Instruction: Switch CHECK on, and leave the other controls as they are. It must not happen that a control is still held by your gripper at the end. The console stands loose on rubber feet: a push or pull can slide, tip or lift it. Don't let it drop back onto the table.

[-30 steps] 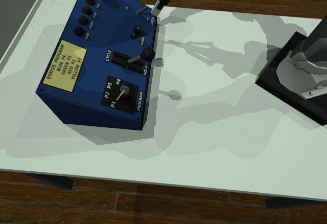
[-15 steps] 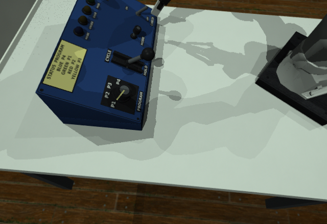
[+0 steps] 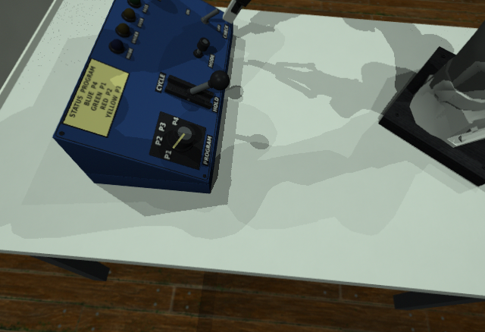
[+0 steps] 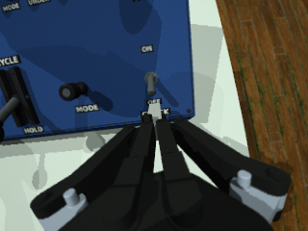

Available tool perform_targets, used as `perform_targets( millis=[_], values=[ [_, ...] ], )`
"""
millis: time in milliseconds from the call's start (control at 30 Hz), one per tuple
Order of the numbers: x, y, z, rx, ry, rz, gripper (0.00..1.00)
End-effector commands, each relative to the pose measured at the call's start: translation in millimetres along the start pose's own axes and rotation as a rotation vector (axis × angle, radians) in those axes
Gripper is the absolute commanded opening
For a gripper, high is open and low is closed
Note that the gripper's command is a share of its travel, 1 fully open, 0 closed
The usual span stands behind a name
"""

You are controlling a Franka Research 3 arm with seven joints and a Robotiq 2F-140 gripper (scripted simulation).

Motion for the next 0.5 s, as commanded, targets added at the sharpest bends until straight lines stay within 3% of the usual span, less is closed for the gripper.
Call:
perform_targets(
  millis=[0,467],
  values=[
    [-0.1,1.8,0.2,0.008,0.001,-0.001,0.00],
    [-0.1,11.8,2.6,0.008,0.001,-0.001,0.00]
  ],
)
Point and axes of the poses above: the point where the finger pads meet when closed, its own x axis out along the fingers, its own z axis across the jaws, y = z × x, the point moved 2 cm from there along -x, back along the fingers, and after that the axes turned 13 degrees about -x, right-handed, at the moved point
